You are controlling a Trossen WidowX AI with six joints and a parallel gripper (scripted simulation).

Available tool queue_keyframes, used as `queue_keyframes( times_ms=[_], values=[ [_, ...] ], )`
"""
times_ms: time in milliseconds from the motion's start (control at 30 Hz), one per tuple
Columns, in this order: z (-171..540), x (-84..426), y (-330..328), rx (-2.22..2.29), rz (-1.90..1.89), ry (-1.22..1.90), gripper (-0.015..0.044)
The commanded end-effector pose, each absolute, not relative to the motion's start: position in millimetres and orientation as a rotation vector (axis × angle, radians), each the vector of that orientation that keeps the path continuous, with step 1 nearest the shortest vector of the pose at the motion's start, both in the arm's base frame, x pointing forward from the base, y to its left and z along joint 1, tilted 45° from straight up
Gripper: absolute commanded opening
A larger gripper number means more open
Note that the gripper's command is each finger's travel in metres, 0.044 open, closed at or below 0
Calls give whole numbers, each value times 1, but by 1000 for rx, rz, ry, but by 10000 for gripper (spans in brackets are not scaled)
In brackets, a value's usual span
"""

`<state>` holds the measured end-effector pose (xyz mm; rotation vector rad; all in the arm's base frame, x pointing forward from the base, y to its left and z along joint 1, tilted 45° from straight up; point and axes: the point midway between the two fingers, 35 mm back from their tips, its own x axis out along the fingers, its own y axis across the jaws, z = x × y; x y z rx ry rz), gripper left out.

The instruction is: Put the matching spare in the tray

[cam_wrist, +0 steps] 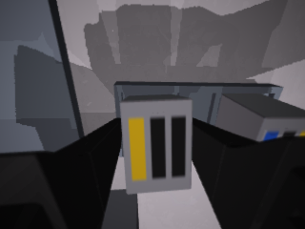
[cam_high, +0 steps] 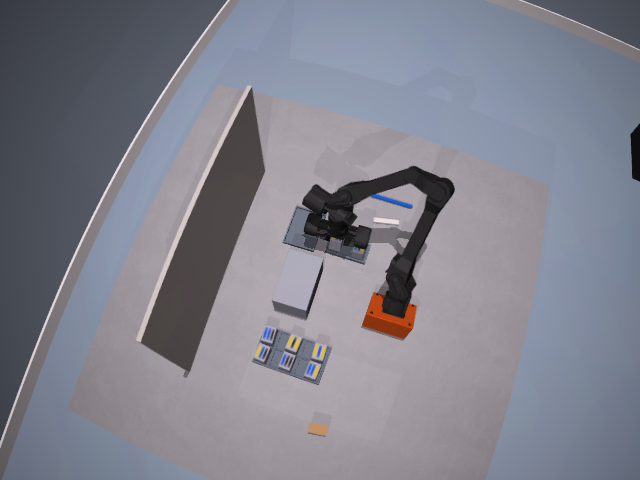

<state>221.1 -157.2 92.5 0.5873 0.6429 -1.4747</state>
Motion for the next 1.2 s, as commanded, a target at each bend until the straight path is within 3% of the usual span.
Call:
queue_keyframes(
  times_ms=[0,167,300,1167],
  values=[
    [93,221,-157,588,-1474,642,136],
    [93,221,-157,588,-1474,642,103],
    [93,221,-157,588,-1474,642,0],
    [148,222,-101,591,-1472,650,0]
  ],
)
